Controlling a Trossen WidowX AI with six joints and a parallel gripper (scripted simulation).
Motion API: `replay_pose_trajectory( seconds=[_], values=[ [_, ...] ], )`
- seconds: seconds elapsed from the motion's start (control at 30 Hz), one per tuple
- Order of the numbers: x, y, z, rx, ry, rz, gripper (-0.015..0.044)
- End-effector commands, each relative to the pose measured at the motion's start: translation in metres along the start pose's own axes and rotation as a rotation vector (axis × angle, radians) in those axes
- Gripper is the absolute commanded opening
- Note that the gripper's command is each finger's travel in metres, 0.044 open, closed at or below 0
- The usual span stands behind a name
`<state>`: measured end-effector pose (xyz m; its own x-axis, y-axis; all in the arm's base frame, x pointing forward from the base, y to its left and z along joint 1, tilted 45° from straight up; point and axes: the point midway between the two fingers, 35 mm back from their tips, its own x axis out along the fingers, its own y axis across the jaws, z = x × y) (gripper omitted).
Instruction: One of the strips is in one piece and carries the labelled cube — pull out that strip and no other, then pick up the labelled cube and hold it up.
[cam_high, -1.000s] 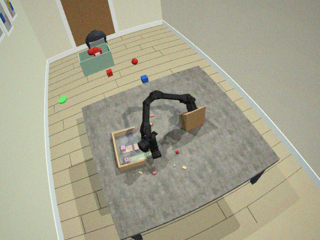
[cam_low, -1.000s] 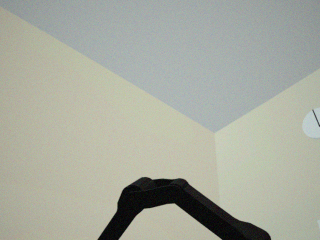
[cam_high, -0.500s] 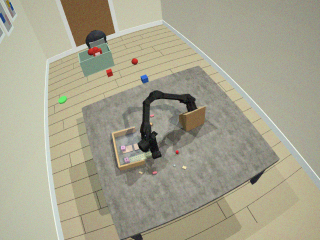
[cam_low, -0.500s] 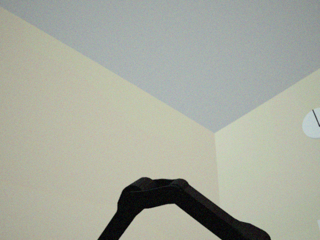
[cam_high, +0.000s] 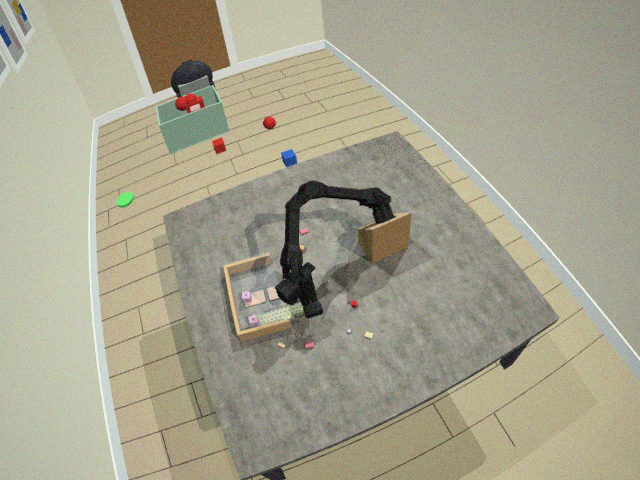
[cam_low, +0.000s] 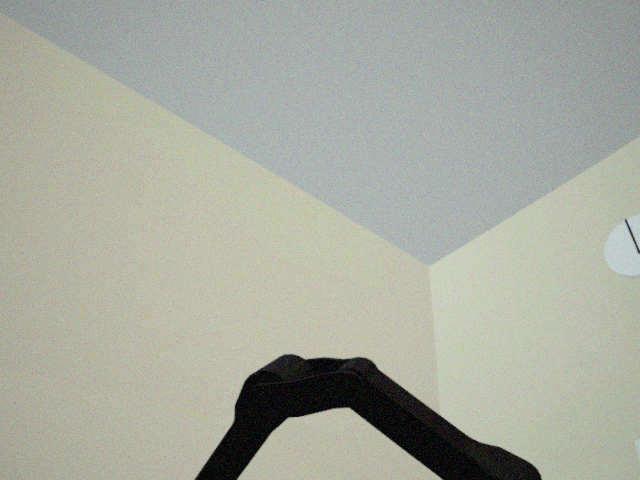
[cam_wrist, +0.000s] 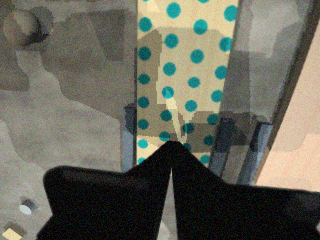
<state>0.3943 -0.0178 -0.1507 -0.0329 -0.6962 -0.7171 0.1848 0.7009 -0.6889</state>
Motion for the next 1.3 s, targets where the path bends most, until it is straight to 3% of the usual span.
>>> replay_pose_trajectory(
  seconds=[0.0,1.27],
  values=[
    [0.002,-0.001,0.001,-0.002,-0.003,-0.003,0.0000],
    [0.004,0.002,-0.043,-0.004,-0.002,-0.003,0.0000]
  ],
)
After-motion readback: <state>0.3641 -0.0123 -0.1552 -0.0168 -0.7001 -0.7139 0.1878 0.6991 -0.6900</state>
